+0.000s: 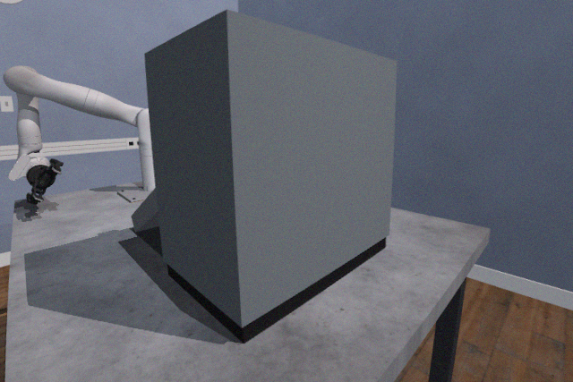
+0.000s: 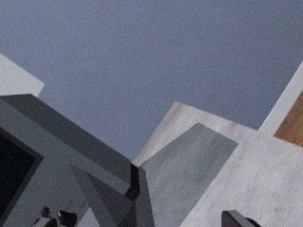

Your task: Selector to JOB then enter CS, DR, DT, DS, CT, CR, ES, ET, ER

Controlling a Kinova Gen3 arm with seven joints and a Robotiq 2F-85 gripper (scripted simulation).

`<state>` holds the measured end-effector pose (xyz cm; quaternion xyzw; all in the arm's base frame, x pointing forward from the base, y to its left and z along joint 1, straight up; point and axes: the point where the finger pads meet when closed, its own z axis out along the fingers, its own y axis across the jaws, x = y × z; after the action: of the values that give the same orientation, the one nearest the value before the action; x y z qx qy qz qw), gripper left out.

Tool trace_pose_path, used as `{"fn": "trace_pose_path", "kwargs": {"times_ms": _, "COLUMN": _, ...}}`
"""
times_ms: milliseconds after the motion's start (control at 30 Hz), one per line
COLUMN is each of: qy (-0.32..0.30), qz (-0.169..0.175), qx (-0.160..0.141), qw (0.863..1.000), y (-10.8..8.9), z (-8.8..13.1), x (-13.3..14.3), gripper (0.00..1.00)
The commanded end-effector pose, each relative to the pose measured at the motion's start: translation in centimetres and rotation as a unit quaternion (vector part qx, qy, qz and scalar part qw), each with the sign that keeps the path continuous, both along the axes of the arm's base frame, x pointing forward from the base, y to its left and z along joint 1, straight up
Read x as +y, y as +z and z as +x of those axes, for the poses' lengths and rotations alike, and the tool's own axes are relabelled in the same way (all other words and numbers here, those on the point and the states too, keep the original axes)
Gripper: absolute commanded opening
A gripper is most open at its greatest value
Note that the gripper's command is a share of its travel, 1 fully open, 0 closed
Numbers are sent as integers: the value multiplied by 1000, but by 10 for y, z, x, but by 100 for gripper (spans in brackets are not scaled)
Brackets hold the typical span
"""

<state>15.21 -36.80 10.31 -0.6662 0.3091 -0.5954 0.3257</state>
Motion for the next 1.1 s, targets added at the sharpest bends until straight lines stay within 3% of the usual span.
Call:
{"fn": "trace_pose_path", "kwargs": {"times_ms": 0, "qy": 0, "qz": -1, "qx": 0, "qw": 1000, "y": 1, "z": 0, "x": 0, "gripper": 100}}
{"fn": "trace_pose_path", "kwargs": {"times_ms": 633, "qy": 0, "qz": -1, "qx": 0, "qw": 1000, "y": 4, "z": 0, "x": 0, "gripper": 100}}
{"fn": "trace_pose_path", "kwargs": {"times_ms": 733, "qy": 0, "qz": -1, "qx": 0, "qw": 1000, "y": 24, "z": 0, "x": 0, "gripper": 100}}
{"fn": "trace_pose_path", "kwargs": {"times_ms": 867, "qy": 0, "qz": -1, "qx": 0, "qw": 1000, "y": 73, "z": 0, "x": 0, "gripper": 100}}
{"fn": "trace_pose_path", "kwargs": {"times_ms": 1033, "qy": 0, "qz": -1, "qx": 0, "qw": 1000, "y": 121, "z": -1, "x": 0, "gripper": 100}}
{"fn": "trace_pose_path", "kwargs": {"times_ms": 1067, "qy": 0, "qz": -1, "qx": 0, "qw": 1000, "y": 121, "z": -1, "x": 0, "gripper": 100}}
